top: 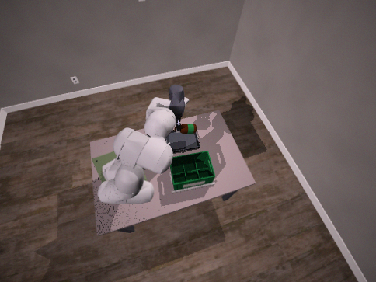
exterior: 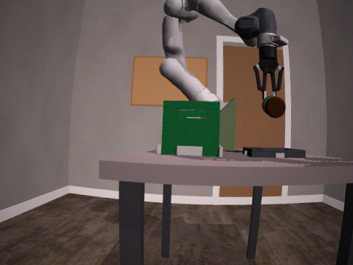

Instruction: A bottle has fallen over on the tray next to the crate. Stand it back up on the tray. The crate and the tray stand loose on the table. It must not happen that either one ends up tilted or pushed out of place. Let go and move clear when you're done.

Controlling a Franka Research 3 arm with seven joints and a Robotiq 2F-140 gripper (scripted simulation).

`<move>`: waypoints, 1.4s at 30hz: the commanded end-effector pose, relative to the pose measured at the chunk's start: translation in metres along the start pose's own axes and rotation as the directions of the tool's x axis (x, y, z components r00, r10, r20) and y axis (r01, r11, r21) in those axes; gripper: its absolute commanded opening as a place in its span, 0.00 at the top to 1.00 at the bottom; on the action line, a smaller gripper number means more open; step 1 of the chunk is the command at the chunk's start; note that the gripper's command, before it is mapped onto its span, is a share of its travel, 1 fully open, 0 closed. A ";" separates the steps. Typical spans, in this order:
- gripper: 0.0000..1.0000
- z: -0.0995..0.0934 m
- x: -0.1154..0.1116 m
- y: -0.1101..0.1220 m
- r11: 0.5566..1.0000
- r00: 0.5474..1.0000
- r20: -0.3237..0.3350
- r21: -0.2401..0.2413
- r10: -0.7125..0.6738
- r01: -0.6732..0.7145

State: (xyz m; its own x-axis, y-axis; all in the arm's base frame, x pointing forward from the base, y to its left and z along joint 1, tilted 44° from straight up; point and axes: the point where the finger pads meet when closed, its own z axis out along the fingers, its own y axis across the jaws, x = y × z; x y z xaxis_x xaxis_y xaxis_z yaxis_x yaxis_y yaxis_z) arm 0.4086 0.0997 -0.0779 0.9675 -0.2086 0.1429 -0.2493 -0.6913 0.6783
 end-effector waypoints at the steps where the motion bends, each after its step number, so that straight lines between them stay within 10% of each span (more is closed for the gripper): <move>1: 1.00 -0.004 0.000 -0.003 1.000 1.000 -0.004 0.007 -0.003 0.003; 42: 1.00 -0.004 0.000 -0.003 0.965 0.965 -0.005 0.005 -0.262 0.262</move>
State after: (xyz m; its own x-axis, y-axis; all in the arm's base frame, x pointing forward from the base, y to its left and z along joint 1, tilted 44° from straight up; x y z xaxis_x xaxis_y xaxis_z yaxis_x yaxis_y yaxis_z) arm 0.4076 0.1015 -0.0787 0.9986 -0.0523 -0.0086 -0.0319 -0.7223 0.6909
